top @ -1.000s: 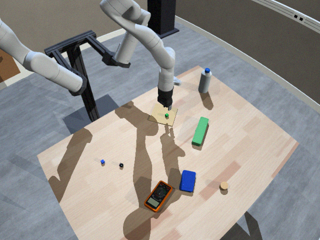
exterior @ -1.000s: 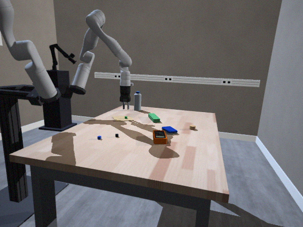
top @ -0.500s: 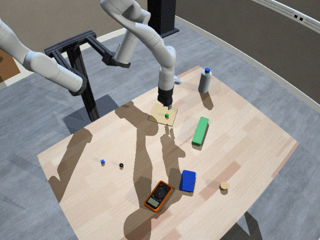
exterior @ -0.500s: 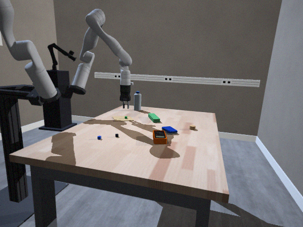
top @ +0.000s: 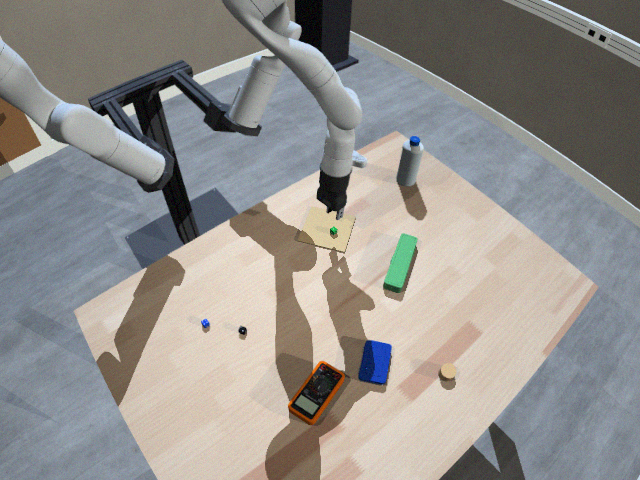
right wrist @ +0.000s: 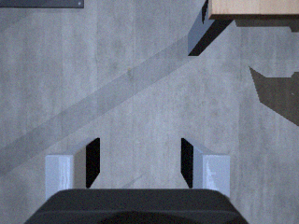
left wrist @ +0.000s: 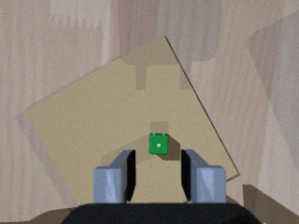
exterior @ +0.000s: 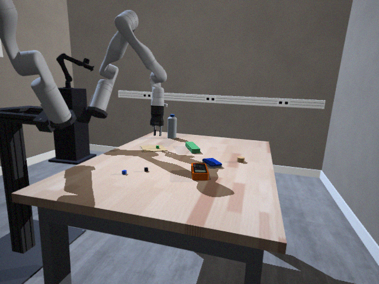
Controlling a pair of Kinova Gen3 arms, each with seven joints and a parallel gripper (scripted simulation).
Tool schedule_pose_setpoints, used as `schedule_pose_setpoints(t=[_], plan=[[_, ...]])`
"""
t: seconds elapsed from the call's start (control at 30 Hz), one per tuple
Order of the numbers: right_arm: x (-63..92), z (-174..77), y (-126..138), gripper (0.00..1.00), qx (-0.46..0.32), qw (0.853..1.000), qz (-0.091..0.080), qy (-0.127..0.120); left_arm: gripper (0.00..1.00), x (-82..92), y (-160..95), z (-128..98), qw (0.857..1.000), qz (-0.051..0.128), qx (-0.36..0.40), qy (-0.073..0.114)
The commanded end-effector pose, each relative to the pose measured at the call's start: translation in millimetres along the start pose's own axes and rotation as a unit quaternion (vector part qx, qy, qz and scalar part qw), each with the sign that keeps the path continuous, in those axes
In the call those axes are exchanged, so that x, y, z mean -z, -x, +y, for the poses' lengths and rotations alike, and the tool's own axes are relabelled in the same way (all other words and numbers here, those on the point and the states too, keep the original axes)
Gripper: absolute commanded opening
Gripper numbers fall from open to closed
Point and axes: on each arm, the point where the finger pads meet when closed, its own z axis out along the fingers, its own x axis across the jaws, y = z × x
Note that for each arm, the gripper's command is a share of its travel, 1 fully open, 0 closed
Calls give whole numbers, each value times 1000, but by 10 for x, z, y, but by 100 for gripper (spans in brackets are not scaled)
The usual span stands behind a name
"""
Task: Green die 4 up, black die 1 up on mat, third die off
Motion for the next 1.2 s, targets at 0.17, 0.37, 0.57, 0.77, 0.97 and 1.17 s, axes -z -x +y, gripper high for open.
schedule_pose_setpoints(t=[0.17, 0.37, 0.57, 0.77, 0.97, 1.17], plan=[[6, 4, 0, 100, 0, 1000, 0, 1, 64, 2, -1, -6, 999, 0, 0, 42], [6, 4, 0, 100, 0, 1000, 0, 1, 64, 2, -1, -9, 998, 0, 0, 61], [6, 4, 0, 100, 0, 1000, 0, 1, 64, 7, -7, -15, 997, 2, 0, 80], [6, 4, 0, 100, 0, 1000, 0, 1, 64, 9, -10, -39, 996, 3, 0, 84], [6, 4, 0, 100, 0, 1000, 0, 1, 64, 9, -10, -43, 996, 3, 0, 84], [6, 4, 0, 100, 0, 1000, 0, 1, 64, 5, -5, -43, 996, 2, 0, 91]])
